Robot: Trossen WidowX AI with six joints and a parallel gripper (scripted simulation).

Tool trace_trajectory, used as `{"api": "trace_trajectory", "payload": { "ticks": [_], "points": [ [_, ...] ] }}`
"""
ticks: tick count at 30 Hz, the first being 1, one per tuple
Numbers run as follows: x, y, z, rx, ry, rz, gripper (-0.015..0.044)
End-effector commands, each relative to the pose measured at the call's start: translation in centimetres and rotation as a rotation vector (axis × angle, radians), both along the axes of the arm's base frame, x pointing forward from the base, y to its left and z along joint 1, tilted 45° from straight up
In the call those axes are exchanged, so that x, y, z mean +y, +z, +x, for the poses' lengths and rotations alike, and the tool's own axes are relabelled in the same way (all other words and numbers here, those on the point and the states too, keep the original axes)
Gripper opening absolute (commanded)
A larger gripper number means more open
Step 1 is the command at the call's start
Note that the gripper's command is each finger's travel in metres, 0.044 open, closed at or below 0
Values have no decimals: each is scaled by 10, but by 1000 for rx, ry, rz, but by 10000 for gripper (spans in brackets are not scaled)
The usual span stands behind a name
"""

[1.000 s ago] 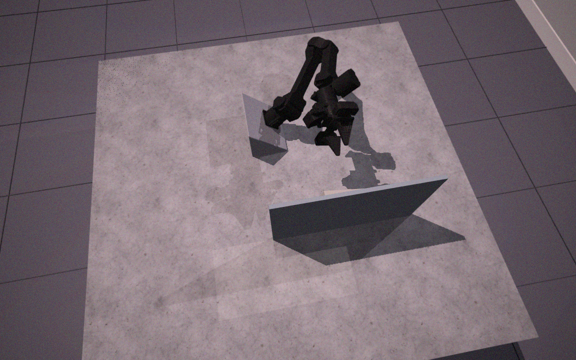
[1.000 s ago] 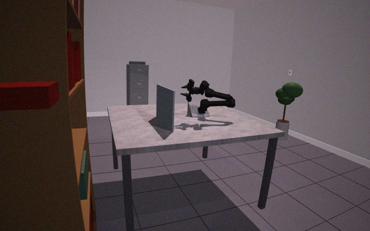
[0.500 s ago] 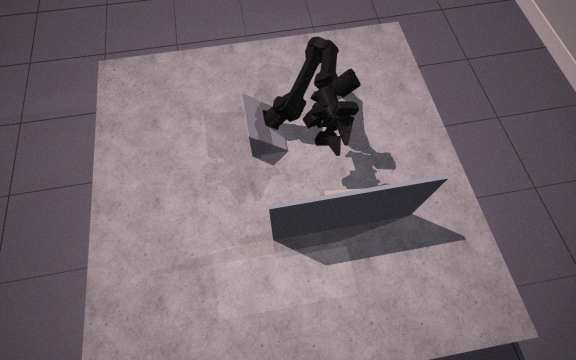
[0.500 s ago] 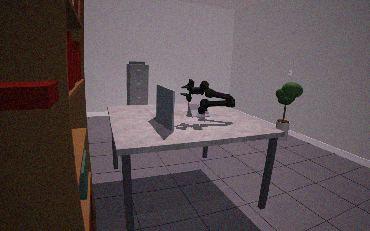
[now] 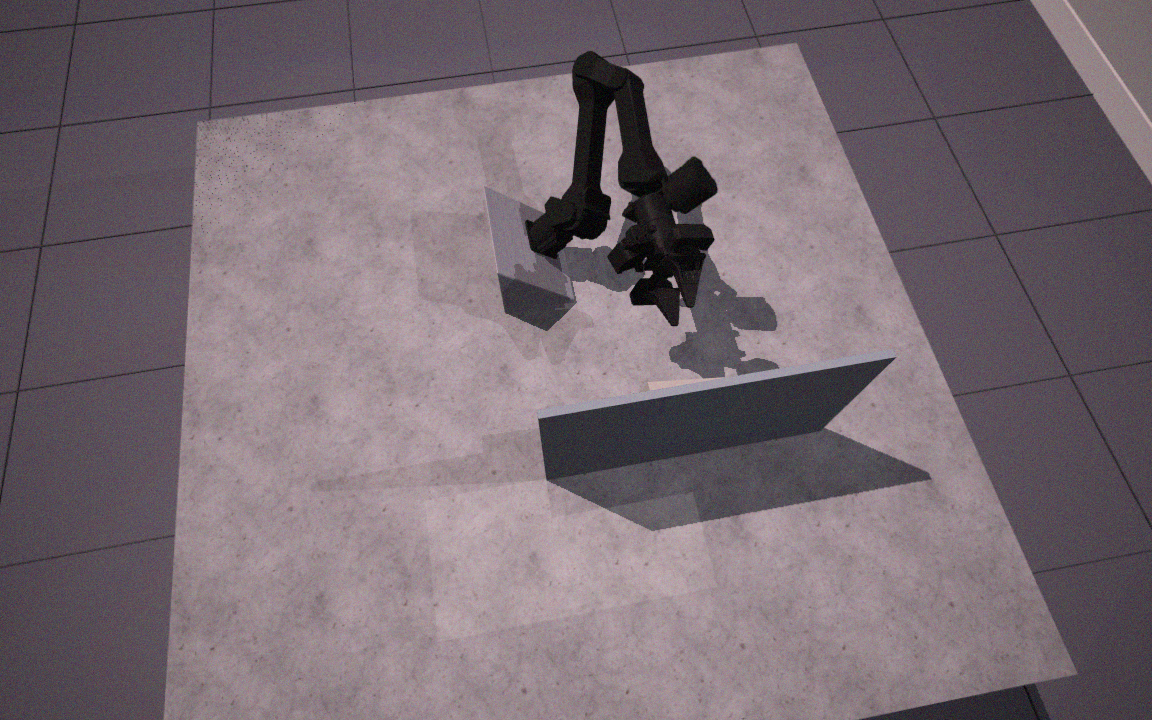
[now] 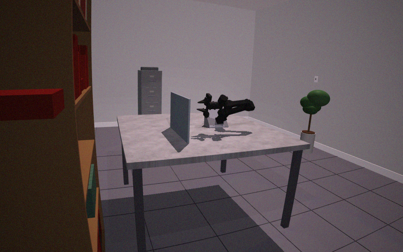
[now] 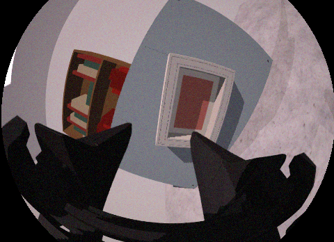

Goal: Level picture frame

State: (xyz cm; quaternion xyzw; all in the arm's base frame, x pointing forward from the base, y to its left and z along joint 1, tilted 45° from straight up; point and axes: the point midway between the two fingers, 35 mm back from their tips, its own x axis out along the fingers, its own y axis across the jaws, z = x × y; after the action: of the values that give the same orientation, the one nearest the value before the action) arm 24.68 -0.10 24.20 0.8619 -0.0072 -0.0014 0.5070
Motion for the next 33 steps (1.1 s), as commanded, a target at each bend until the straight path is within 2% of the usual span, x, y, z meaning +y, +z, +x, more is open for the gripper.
{"api": "trace_trajectory", "payload": {
  "ticks": [1, 18, 30, 33],
  "points": [
    [5, -6, -2, -5, -11, 5, 260],
    [5, -5, 1, -5, -11, 5, 260],
    [3, -3, 73, -9, -11, 5, 260],
    [3, -5, 78, -9, -11, 5, 260]
  ]
}}
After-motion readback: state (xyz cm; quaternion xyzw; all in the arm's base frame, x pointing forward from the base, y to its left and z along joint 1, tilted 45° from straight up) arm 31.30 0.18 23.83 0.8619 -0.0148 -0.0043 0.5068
